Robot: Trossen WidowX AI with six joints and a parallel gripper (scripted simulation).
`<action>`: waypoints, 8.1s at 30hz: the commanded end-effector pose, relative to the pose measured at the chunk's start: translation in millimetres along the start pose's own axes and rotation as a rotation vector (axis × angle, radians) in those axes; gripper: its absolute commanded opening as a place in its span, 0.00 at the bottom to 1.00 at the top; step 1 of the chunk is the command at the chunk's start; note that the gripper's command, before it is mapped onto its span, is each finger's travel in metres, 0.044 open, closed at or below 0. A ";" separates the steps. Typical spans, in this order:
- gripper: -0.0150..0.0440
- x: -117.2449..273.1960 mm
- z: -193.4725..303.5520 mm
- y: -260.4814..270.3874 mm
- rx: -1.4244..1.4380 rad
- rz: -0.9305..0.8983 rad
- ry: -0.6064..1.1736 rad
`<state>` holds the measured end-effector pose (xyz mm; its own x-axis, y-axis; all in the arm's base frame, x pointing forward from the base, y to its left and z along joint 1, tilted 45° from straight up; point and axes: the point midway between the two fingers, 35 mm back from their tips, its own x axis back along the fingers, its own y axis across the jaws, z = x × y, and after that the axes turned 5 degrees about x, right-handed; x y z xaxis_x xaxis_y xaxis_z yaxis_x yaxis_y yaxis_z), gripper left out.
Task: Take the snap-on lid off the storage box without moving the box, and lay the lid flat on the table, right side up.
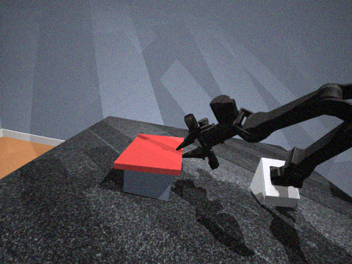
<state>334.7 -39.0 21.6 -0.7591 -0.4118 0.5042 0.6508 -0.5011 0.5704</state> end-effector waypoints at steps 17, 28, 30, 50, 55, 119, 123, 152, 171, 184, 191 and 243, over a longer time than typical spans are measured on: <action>0.25 -1.5 -0.5 1.2 -0.003 -0.001 -0.002; 0.25 -2.2 -0.5 1.9 -0.003 -0.001 -0.002; 0.25 -2.3 -0.5 2.0 -0.003 -0.001 -0.002; 0.25 1.8 -0.5 7.8 -0.004 -0.001 -0.004; 0.25 5.5 -1.0 13.3 -0.004 -0.001 -0.004; 0.25 28.2 -9.1 103.4 -0.001 -0.002 -0.005; 0.25 31.5 -9.4 107.4 -0.001 -0.002 -0.006; 0.25 48.8 -7.0 125.3 -0.001 -0.002 -0.006; 0.25 51.4 31.1 124.6 -0.003 -0.001 -0.005; 0.25 53.5 57.0 125.0 -0.004 -0.001 -0.005; 0.25 54.7 71.0 125.2 -0.004 -0.001 -0.004; 0.25 63.8 175.0 127.0 -0.007 -0.001 -0.002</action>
<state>371.6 3.7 228.0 -0.7431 -0.4244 0.5173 0.6686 -0.5011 0.5494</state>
